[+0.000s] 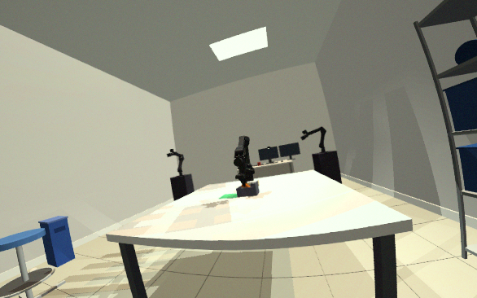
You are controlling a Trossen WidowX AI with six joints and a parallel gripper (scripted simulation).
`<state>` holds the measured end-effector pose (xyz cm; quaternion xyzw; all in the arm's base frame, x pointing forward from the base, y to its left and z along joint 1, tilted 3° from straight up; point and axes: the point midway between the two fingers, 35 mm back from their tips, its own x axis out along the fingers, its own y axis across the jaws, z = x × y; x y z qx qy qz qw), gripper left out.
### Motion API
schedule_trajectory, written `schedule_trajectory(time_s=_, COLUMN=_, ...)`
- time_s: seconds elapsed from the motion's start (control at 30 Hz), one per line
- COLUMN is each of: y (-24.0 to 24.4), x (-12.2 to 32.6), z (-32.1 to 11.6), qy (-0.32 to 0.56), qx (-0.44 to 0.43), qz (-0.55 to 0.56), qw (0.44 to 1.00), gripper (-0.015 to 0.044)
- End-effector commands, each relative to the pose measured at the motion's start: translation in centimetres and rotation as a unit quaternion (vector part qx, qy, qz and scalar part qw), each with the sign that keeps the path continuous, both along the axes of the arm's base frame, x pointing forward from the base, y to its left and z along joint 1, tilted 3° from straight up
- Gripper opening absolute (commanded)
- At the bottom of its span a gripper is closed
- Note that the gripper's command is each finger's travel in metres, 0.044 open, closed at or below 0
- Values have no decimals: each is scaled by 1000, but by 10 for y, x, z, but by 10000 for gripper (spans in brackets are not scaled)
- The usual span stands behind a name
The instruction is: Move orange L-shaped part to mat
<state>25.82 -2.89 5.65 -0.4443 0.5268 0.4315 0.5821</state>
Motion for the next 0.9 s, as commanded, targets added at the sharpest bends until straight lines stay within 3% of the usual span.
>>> schedule_trajectory(time_s=0.0, y=0, x=0, z=2, qy=0, qx=0, qz=0, qw=1000, gripper=0)
schedule_trajectory(time_s=0.87, y=-1, x=-4, z=42, qy=2, qx=2, qz=-1, qw=1000, gripper=0)
